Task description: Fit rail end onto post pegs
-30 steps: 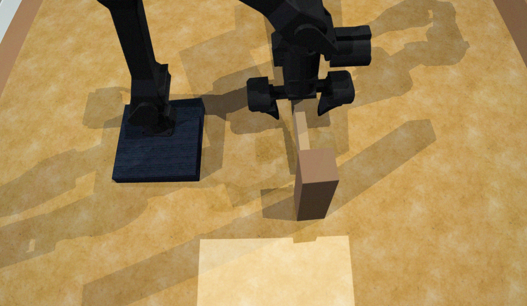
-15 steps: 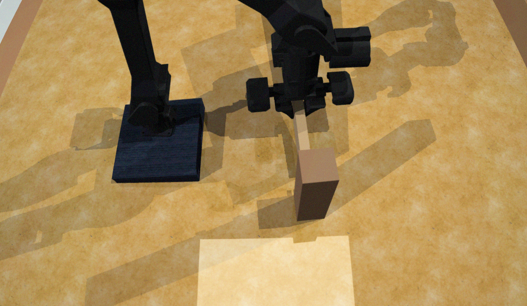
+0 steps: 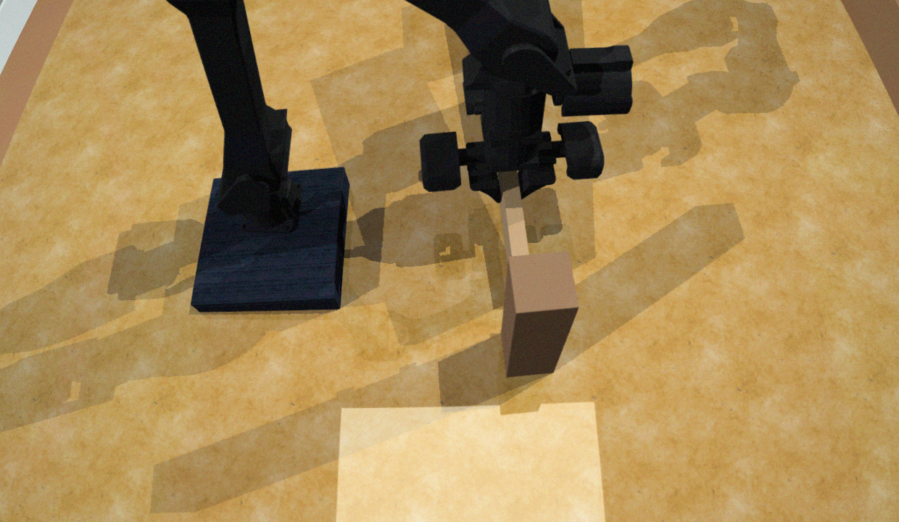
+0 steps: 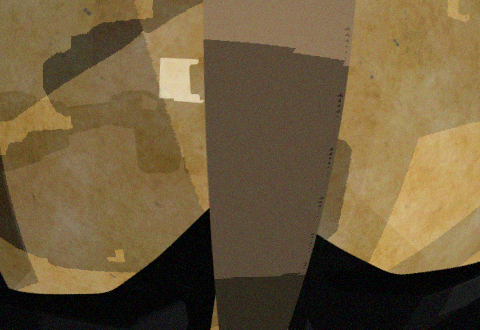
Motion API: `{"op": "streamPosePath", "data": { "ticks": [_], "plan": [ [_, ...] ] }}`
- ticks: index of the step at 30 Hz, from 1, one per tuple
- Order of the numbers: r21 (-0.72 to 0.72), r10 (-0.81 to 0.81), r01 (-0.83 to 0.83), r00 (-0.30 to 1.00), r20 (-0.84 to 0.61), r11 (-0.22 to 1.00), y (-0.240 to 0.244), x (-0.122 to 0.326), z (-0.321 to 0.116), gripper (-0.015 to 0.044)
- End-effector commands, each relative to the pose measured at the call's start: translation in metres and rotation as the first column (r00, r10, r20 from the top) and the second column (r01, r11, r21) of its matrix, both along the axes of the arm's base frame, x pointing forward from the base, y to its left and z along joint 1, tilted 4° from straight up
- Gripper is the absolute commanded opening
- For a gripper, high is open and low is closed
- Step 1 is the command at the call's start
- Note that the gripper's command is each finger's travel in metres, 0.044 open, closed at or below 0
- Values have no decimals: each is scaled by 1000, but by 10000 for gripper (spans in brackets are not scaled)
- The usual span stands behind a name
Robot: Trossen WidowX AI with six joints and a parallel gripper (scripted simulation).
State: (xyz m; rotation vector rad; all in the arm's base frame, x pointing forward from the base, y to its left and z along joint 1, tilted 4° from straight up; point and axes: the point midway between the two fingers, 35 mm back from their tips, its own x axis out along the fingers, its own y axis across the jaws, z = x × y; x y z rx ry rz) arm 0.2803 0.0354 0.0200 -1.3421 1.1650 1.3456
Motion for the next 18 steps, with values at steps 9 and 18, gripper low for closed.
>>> {"op": "streamPosePath", "data": {
  "ticks": [9,18],
  "plan": [
    [4,1,-1,1000,-1,1000,0,0,5,0],
    [4,1,-1,1000,-1,1000,0,2,10,0]
  ]
}}
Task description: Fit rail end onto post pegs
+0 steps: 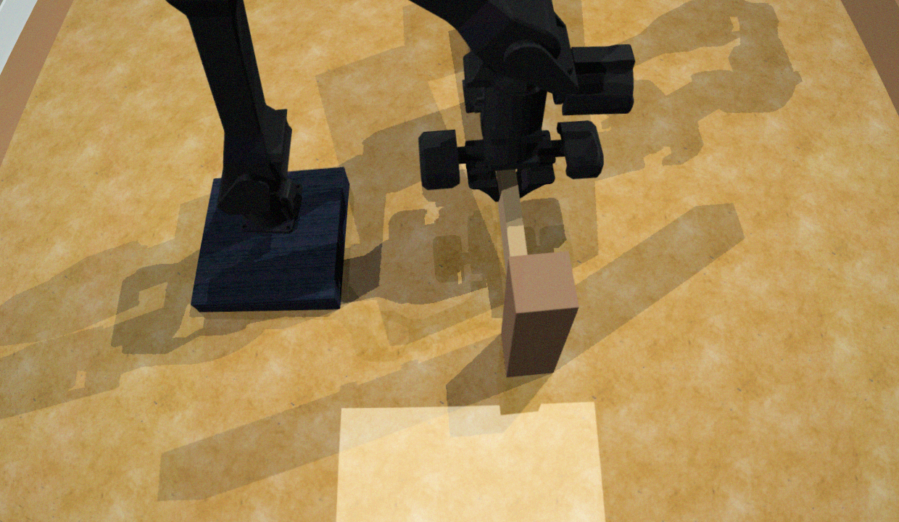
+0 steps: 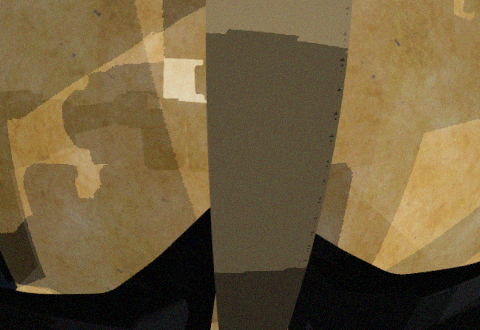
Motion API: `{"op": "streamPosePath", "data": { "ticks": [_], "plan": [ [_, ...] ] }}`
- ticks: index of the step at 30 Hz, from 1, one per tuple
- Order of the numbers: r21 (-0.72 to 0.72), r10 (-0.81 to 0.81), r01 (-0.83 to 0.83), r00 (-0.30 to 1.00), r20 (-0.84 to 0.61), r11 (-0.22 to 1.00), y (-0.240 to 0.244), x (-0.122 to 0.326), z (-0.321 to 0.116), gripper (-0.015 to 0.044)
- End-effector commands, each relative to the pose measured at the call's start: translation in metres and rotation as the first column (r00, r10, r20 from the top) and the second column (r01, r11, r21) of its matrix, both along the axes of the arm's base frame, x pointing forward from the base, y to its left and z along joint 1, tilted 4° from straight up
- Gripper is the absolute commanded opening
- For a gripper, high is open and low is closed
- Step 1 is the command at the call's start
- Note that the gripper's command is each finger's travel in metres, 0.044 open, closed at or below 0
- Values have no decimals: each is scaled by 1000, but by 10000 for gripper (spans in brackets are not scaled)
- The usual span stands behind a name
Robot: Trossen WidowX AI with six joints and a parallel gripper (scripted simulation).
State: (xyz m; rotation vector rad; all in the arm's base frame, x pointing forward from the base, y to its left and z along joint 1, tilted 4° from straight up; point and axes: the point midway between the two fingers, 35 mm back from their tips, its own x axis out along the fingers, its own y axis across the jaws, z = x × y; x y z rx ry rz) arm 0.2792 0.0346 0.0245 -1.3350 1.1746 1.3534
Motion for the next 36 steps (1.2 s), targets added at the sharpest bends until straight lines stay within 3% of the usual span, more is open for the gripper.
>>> {"op": "streamPosePath", "data": {
  "ticks": [1,36],
  "plan": [
    [5,3,-3,1000,11,1000,1,3,6,0],
    [5,3,-3,1000,11,1000,2,6,23,0]
  ]
}}
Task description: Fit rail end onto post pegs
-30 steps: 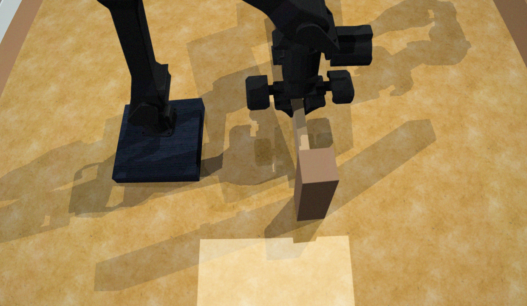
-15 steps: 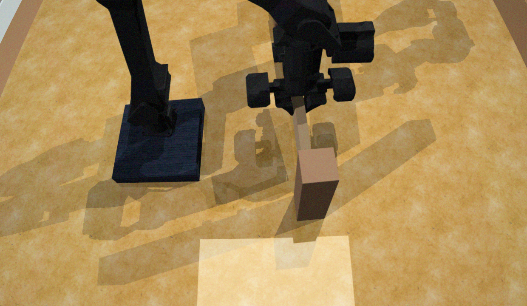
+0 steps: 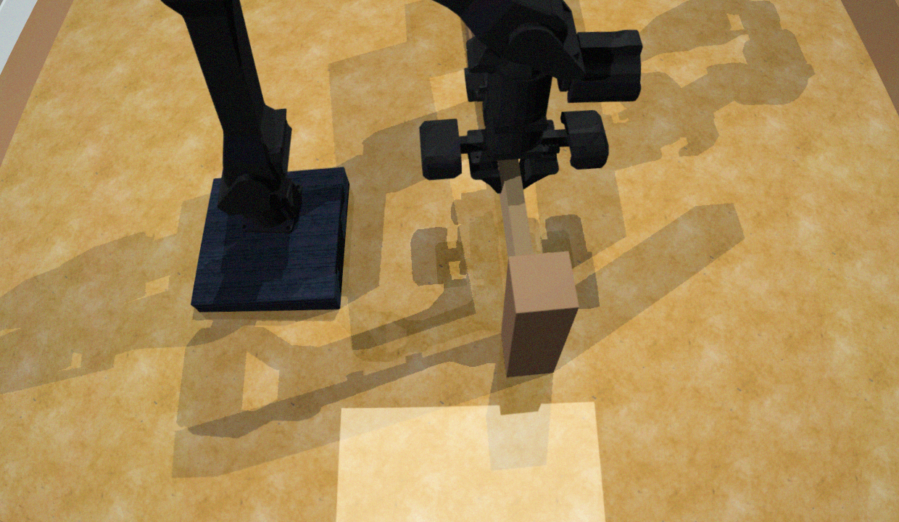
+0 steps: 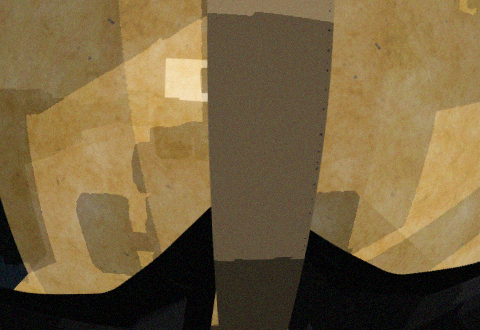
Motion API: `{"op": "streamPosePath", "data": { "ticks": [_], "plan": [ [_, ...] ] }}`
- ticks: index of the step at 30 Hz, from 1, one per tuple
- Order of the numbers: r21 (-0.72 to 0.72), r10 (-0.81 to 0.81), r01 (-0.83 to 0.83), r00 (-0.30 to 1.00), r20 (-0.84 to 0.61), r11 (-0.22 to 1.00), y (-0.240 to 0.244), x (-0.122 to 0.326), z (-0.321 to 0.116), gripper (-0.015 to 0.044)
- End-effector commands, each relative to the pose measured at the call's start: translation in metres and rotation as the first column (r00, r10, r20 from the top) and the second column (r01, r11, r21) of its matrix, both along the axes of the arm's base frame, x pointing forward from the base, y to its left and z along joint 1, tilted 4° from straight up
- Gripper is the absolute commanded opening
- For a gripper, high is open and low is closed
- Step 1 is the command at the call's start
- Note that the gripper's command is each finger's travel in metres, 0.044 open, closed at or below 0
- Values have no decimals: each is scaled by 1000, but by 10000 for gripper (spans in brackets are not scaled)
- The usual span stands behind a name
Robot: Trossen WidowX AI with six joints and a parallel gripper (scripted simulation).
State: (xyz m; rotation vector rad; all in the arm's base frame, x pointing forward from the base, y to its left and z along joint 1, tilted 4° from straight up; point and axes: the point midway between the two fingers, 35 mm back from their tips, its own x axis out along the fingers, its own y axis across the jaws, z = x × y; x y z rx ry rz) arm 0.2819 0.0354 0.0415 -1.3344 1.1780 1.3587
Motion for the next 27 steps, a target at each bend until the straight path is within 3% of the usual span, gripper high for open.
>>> {"op": "streamPosePath", "data": {
  "ticks": [1,27],
  "plan": [
    [7,1,-1,1000,16,1000,1,3,7,0],
    [7,1,-1,1000,16,1000,1,4,18,0]
  ]
}}
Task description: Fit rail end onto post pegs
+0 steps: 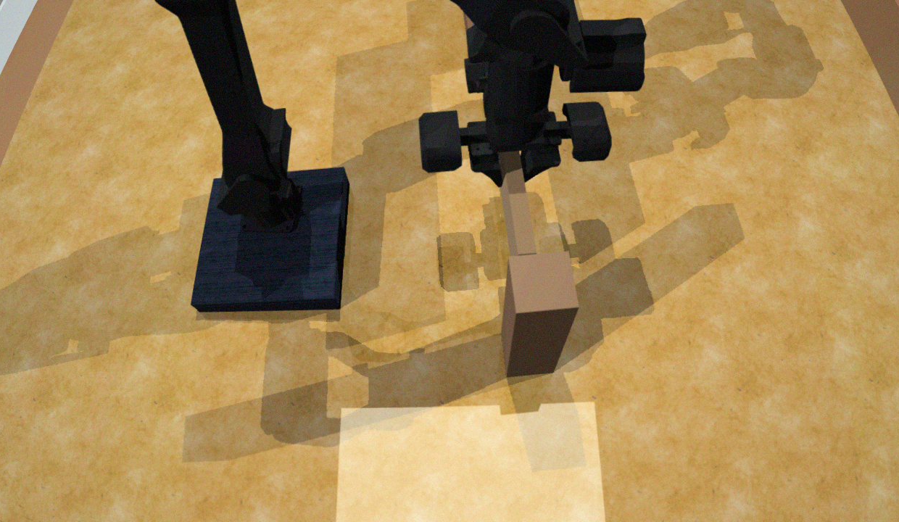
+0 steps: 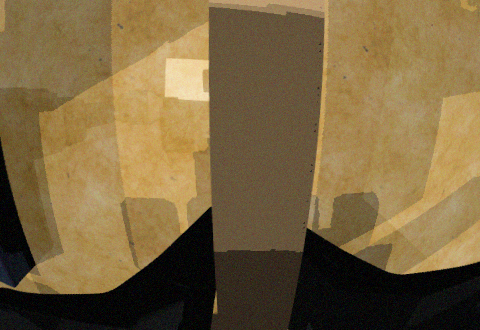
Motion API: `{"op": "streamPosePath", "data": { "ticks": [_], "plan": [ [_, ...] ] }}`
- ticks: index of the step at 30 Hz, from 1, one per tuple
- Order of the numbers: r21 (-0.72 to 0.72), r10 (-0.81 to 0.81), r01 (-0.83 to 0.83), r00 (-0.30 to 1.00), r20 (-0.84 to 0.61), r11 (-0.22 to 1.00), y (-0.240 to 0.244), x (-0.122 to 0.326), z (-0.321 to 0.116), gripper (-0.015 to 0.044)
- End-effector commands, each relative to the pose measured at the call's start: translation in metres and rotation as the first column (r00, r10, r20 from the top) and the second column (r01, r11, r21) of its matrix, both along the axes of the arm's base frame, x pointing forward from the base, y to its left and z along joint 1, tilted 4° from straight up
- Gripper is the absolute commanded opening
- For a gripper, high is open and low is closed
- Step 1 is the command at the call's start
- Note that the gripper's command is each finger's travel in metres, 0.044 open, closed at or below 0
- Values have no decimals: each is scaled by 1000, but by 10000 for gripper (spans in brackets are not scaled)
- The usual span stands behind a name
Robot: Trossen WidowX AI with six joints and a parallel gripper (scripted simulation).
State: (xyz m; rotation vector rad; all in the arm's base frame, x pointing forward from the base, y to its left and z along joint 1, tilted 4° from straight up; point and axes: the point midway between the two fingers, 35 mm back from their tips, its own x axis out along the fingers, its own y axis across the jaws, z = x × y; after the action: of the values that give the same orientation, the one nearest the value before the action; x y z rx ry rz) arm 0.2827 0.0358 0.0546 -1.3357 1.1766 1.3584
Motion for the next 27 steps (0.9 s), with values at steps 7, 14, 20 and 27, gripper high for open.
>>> {"op": "streamPosePath", "data": {
  "ticks": [7,14,20,27],
  "plan": [
    [6,0,0,1000,15,1000,1,2,1,0],
    [6,0,0,1000,15,1000,1,1,-2,0],
    [6,0,0,1000,15,1000,1,1,0,0],
    [6,0,0,1000,15,1000,1,0,2,0]
  ]
}}
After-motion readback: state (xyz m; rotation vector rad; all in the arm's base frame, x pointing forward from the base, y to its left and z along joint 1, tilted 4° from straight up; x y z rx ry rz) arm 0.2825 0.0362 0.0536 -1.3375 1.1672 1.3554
